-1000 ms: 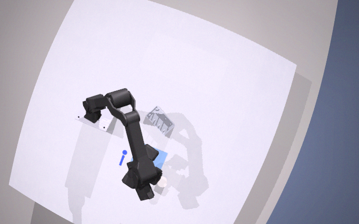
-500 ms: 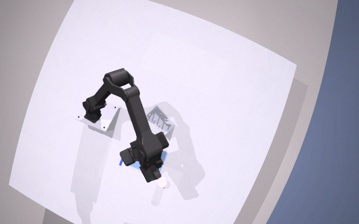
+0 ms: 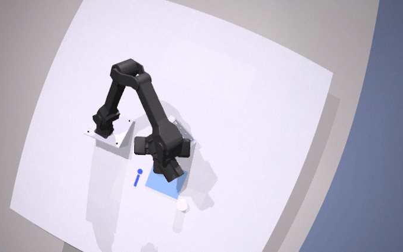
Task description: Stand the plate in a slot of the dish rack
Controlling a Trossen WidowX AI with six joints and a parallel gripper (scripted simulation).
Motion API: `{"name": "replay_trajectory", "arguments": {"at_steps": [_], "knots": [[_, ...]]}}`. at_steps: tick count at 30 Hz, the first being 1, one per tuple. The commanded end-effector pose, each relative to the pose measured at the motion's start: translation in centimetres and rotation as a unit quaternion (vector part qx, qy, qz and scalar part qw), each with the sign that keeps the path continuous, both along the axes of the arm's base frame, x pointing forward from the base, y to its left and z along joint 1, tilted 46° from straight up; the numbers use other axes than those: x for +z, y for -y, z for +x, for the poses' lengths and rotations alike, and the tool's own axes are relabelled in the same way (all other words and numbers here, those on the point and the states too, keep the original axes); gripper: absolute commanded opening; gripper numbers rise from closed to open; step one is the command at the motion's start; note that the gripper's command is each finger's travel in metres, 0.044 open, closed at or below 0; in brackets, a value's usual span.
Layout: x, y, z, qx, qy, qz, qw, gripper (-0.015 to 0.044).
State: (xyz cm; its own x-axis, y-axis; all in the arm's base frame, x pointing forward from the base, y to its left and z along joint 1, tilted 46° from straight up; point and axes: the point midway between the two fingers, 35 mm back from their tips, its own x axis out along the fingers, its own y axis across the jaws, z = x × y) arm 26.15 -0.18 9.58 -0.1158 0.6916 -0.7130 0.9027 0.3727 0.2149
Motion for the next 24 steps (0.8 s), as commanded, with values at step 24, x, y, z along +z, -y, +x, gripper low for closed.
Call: {"name": "replay_trajectory", "arguments": {"at_steps": [24], "knots": [[4.8, -5.8, -6.7, -0.271, -0.270, -0.036, 0.923, 0.0000]]}}
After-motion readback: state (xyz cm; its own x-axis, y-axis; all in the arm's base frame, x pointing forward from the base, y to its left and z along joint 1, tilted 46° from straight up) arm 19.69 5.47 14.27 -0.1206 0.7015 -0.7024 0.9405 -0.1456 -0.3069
